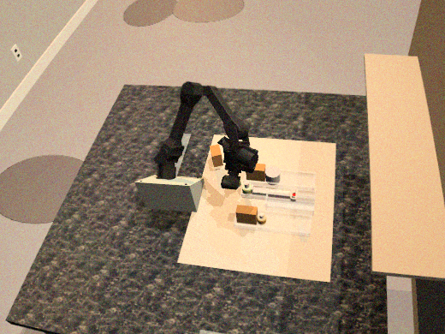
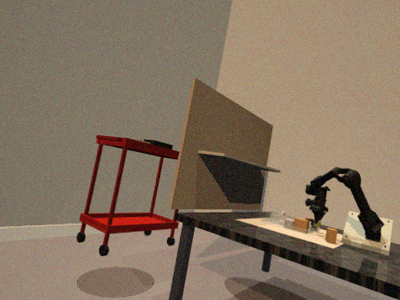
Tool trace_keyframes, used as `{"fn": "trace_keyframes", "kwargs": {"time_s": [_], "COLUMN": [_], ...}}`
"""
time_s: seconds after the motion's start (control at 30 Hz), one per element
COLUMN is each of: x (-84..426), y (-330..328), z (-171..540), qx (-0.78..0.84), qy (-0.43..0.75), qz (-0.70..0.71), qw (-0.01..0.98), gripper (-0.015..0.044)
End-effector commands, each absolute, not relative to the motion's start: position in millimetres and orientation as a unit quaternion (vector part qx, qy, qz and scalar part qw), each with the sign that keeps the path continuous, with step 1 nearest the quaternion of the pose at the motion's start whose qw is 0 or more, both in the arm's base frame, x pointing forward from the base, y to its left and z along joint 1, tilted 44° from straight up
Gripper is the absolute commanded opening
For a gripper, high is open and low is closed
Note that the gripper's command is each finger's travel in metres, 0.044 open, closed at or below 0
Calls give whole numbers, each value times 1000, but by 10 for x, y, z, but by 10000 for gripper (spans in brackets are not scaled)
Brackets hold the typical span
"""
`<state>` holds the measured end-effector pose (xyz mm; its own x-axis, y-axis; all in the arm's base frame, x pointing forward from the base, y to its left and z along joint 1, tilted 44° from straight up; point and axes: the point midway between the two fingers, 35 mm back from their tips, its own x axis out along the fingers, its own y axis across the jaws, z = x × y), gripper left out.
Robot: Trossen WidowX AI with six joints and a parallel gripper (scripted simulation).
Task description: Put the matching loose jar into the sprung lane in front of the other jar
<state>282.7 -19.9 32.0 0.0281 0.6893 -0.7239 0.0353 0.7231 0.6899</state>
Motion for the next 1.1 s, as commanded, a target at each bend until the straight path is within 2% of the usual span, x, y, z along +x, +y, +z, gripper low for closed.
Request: {"fn": "trace_keyframes", "kwargs": {"time_s": [0.0, 1.07], "x": [2816, 2930], "y": [-109, -81], "z": [226, 191], "qx": [282, 282], "qy": [654, 654], "qz": [247, 248], "qw": [657, 657], "gripper": [0, 0]}}
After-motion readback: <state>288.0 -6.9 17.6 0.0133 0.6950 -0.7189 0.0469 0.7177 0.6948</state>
